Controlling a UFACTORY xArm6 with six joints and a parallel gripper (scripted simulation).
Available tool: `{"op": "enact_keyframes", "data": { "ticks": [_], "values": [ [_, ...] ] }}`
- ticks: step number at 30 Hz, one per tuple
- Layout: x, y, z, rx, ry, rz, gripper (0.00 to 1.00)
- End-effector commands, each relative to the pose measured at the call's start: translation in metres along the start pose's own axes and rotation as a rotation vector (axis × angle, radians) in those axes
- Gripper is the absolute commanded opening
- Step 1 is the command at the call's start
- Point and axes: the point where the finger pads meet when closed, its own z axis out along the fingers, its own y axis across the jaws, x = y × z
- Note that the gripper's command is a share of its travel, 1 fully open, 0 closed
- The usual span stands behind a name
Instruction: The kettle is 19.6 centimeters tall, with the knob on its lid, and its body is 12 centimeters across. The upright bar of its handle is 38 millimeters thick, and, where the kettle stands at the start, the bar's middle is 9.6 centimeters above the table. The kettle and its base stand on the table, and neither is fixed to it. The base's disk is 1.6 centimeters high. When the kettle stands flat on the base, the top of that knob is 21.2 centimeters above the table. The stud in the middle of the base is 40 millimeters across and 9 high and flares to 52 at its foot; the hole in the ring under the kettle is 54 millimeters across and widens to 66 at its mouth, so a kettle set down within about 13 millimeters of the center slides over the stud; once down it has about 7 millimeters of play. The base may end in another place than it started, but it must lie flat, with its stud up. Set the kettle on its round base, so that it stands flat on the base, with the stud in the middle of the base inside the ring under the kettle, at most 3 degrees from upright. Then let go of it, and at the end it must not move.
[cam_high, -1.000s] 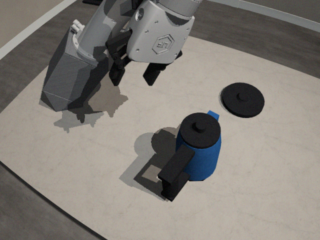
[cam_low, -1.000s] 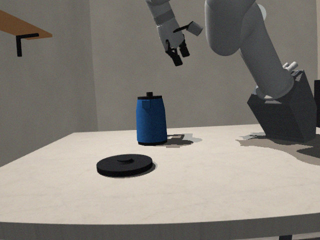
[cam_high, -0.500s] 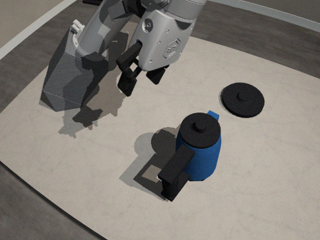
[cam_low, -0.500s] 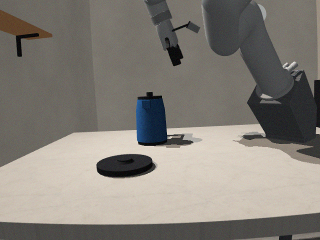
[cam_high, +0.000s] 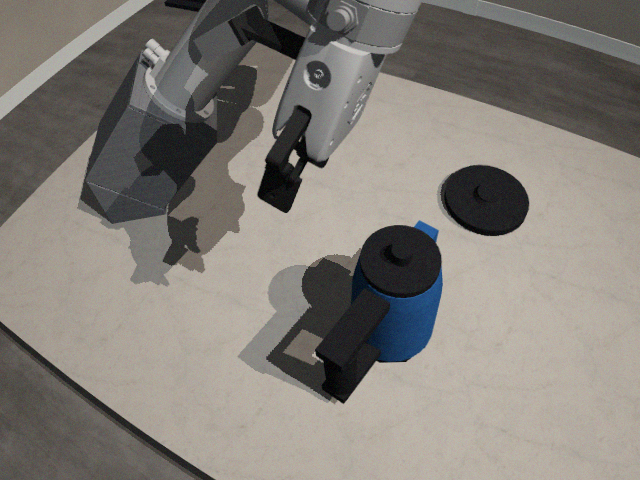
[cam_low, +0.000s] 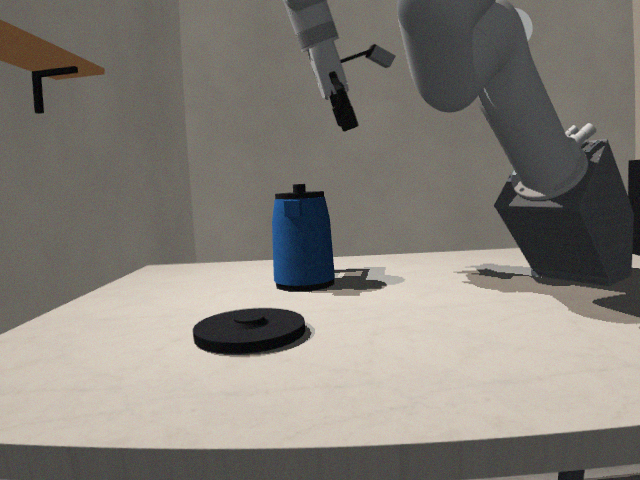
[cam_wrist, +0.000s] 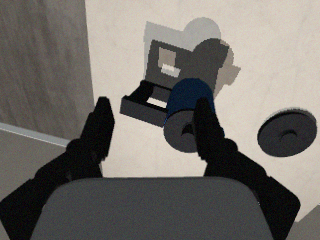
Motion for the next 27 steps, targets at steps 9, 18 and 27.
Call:
{"op": "enact_keyframes", "data": {
  "ticks": [9,18,27],
  "values": [
    [-0.016,-0.005,-0.002,-0.050,-0.065,-0.271,0.81],
    [-0.029,-0.008,-0.004,-0.070,-0.120,-0.473,0.81],
    [-0.038,-0.011,-0.005,-0.077,-0.164,-0.620,0.81]
  ]
}}
